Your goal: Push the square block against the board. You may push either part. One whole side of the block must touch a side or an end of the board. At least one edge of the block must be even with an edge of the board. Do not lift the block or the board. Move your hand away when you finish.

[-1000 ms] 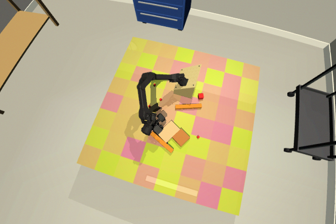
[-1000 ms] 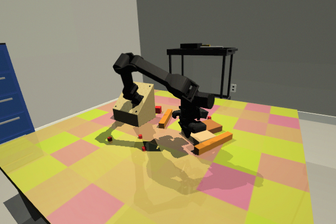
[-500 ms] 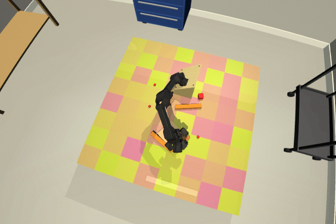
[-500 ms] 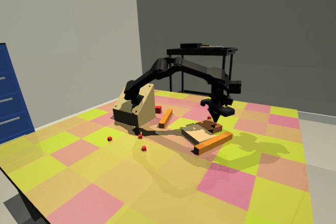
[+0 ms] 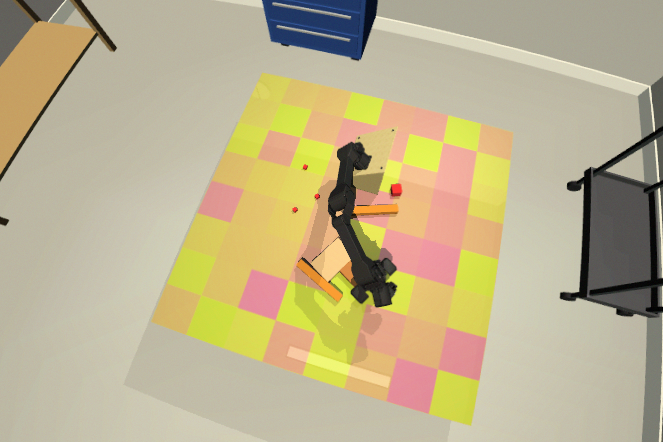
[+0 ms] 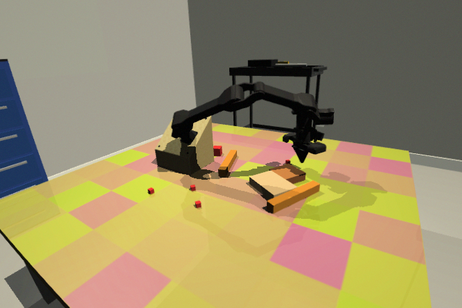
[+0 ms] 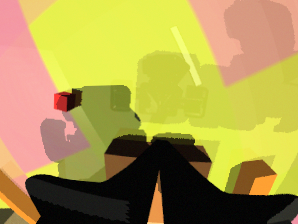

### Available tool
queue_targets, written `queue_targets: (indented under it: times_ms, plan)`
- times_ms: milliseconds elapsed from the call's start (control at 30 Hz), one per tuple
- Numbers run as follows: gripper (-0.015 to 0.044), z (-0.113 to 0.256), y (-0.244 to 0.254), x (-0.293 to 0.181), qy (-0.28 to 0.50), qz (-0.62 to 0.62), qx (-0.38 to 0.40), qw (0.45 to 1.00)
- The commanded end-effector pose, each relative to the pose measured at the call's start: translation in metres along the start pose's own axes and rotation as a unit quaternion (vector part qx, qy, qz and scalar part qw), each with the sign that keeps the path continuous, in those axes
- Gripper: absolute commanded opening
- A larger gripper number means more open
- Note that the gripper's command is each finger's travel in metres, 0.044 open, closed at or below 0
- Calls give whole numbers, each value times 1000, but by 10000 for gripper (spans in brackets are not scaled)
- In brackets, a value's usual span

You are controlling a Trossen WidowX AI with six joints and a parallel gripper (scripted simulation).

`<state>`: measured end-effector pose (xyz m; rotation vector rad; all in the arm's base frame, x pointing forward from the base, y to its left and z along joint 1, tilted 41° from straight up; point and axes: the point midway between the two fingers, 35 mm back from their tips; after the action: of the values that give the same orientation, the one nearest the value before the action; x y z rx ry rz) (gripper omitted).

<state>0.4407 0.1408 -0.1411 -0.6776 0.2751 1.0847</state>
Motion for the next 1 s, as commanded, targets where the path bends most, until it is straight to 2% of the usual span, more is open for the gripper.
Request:
queue_targets:
  times_ms: [0, 967]
  plan:
    - [0, -41, 4, -6, 13, 4, 6, 1000]
    - [0, -41, -2, -23, 13, 4, 6, 1000]
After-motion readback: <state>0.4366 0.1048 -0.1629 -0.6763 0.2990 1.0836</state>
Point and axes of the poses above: the point midway between the two fingers, 35 mm back from their tips, its own z axis back along the fingers, its own y axis across the jaws, x = y × z, and after that the axes turned 2 degrees about -z, right-handed
